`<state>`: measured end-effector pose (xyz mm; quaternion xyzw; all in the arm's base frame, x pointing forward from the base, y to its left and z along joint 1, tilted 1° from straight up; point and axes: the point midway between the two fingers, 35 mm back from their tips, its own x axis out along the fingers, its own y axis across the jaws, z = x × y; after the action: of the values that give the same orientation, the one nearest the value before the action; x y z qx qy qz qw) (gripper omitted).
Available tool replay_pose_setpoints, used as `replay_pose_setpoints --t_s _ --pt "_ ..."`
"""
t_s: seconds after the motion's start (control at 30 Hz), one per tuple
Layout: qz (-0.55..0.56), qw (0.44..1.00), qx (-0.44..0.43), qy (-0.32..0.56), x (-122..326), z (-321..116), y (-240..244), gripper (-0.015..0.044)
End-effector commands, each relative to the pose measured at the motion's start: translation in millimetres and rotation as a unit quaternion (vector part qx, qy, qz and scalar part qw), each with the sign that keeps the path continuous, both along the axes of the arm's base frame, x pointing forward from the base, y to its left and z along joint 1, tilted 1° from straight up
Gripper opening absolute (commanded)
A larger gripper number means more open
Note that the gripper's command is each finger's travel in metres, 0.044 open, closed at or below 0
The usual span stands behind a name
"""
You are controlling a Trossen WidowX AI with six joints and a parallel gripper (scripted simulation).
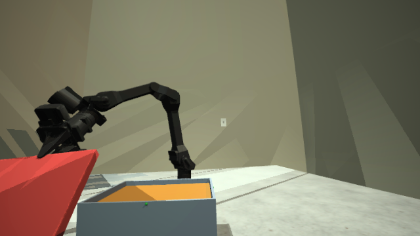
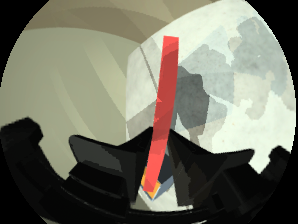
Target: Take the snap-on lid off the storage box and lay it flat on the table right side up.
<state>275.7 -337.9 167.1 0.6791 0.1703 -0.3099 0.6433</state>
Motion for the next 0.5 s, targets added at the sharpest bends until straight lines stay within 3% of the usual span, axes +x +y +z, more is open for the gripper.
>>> replay_pose_setpoints --t_s 0.0,0.47 --pt "0.003 1.0 0.002 -0.003 0 -4 1 0.0" --pt "0.003 1.0 0.002 -0.003 1 -15 1 0.0"
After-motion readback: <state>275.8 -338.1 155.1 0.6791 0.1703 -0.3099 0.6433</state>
